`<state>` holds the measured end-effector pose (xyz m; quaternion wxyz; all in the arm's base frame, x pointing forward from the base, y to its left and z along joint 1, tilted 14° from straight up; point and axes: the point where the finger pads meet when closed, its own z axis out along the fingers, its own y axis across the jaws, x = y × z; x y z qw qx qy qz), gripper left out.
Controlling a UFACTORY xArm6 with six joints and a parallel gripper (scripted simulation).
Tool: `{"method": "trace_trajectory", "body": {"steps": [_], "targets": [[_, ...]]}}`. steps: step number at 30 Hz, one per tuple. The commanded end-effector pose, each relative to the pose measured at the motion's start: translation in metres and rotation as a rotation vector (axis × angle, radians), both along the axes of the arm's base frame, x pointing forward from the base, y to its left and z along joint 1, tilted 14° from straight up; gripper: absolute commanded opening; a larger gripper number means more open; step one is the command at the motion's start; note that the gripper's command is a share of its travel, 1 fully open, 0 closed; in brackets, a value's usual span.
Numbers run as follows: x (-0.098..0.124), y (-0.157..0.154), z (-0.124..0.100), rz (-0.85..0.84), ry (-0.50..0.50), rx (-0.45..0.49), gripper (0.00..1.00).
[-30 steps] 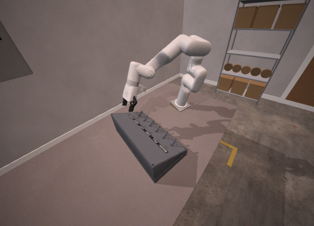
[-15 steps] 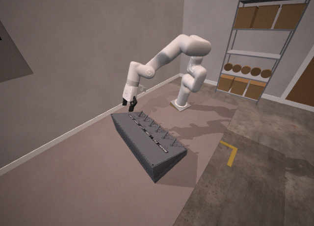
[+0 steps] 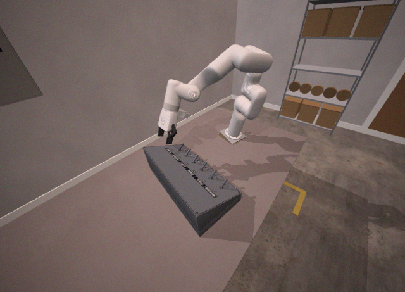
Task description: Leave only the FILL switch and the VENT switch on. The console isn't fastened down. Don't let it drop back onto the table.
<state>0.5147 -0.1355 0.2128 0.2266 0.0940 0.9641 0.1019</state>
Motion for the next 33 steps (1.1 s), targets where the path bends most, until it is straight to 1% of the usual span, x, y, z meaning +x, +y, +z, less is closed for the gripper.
{"method": "trace_trajectory", "body": {"steps": [1,8,9,14,21,23,29,33], "targets": [[0.001,-0.001,0.002,-0.001,-0.004,-0.002,1.0],[0.001,-0.001,0.002,-0.001,-0.004,-0.002,1.0],[0.001,-0.001,0.002,-0.001,-0.004,-0.002,0.0],[-0.001,-0.001,0.006,-0.001,-0.004,-0.002,0.0],[-0.012,-0.005,0.026,-0.001,-0.004,-0.002,0.0],[-0.012,-0.005,0.026,-0.001,-0.004,-0.002,0.0],[-0.023,-0.009,0.048,-0.001,-0.004,-0.002,0.0],[-0.029,-0.01,0.058,-0.001,-0.004,-0.002,0.0]]}}
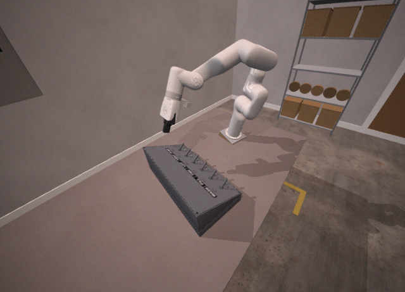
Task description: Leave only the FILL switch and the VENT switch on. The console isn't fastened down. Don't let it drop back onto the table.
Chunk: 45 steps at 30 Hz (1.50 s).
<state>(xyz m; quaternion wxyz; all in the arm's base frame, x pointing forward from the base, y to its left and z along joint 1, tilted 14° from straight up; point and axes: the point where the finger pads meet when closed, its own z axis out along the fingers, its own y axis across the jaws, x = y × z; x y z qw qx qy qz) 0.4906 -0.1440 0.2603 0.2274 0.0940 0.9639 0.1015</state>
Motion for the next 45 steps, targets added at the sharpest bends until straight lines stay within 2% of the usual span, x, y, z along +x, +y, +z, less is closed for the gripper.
{"method": "trace_trajectory", "body": {"steps": [1,11,13,15,16,17,18,19,21,22,24,25,26,27,28,29,32,45], "targets": [[-0.005,-0.002,0.013,0.0,-0.003,-0.001,0.0],[-0.01,-0.001,0.016,0.0,-0.003,-0.001,0.0],[-0.025,0.007,0.014,0.0,-0.003,-0.001,0.0],[-0.055,0.022,0.008,0.0,-0.003,-0.001,0.0],[-0.055,0.022,0.008,0.0,-0.003,-0.001,0.0],[-0.073,0.032,0.002,0.0,-0.003,-0.001,0.0],[-0.073,0.032,0.002,0.0,-0.003,-0.001,0.0],[-0.093,0.041,-0.005,0.0,-0.003,-0.001,0.0],[-0.093,0.041,-0.005,0.0,-0.003,-0.001,0.0],[-0.112,0.051,-0.015,0.0,-0.003,-0.001,0.0],[-0.112,0.051,-0.015,0.0,-0.003,-0.001,0.0],[-0.13,0.059,-0.025,0.0,-0.003,-0.001,0.0],[-0.13,0.059,-0.025,0.0,-0.003,-0.001,0.0],[-0.144,0.066,-0.035,0.0,-0.003,-0.001,0.0],[-0.144,0.066,-0.035,0.0,-0.003,-0.001,0.0],[-0.156,0.071,-0.044,0.0,-0.003,-0.001,0.0],[-0.169,0.077,-0.055,0.0,-0.003,-0.001,0.0],[-0.171,0.078,-0.057,0.0,-0.003,-0.001,0.0]]}}
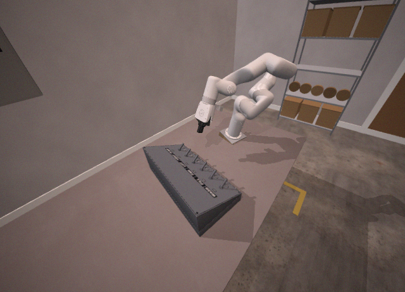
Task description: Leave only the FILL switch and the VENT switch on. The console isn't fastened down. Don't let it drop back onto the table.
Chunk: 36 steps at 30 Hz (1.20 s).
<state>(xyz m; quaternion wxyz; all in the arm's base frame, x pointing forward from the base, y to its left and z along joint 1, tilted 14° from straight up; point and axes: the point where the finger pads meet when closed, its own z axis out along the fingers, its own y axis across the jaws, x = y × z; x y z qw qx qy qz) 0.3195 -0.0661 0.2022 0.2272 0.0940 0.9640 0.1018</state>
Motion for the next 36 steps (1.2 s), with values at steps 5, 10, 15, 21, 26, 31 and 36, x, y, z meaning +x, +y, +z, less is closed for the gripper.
{"method": "trace_trajectory", "body": {"steps": [5,10,15,21,26,31,36], "targets": [[0.0002,-0.0002,0.0013,0.0,-0.003,-0.001,0.0],[0.0002,-0.0002,0.0013,0.0,-0.003,-0.001,0.0],[0.0002,-0.0002,0.0013,0.0,-0.003,-0.001,0.0],[0.0002,-0.0002,0.0013,0.0,-0.003,-0.001,0.0],[0.0003,-0.0002,0.0012,0.0,-0.003,-0.001,0.0],[0.0008,0.0,0.0002,0.0,-0.003,-0.001,0.0],[0.0033,0.0008,-0.0045,0.0,-0.003,-0.001,0.0]]}}
